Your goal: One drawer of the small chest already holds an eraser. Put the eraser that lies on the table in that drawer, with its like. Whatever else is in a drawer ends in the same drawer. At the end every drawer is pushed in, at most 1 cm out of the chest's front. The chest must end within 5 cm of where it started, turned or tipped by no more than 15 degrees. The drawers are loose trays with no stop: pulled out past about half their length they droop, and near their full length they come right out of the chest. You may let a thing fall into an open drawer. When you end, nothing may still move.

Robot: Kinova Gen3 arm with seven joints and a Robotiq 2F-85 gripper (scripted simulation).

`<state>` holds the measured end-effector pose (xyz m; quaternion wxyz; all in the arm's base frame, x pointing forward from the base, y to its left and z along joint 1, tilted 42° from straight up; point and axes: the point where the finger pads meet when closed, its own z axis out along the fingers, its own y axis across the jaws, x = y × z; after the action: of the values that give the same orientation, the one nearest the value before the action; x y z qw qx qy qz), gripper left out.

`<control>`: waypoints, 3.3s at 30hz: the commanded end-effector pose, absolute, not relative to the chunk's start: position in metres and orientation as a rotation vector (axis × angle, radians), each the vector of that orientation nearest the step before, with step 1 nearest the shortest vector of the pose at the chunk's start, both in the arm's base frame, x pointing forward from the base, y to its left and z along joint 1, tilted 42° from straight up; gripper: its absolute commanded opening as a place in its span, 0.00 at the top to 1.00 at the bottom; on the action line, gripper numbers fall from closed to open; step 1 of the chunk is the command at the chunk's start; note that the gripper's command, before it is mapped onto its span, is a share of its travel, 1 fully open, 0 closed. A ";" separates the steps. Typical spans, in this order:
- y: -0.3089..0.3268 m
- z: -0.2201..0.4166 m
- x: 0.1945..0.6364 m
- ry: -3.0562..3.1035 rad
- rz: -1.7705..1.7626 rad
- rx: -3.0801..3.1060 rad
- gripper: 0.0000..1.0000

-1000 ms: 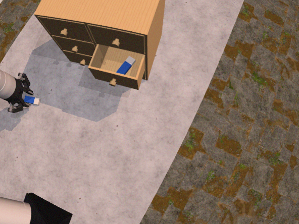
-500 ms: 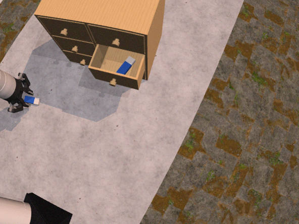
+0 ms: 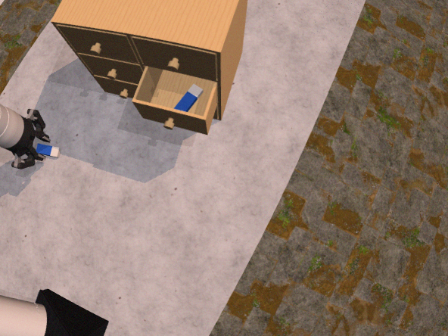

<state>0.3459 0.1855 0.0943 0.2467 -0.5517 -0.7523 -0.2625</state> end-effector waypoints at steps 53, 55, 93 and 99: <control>0.200 0.080 0.347 -2.057 -0.723 -1.507 0.62; 0.200 0.080 0.347 -2.057 -0.723 -1.507 0.81; 0.154 0.130 0.353 -2.059 -0.723 -1.508 0.81; 0.135 0.150 0.355 -2.059 -0.723 -1.508 0.81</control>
<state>0.3502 0.1438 0.1376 0.2458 -0.5490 -0.7555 -0.2594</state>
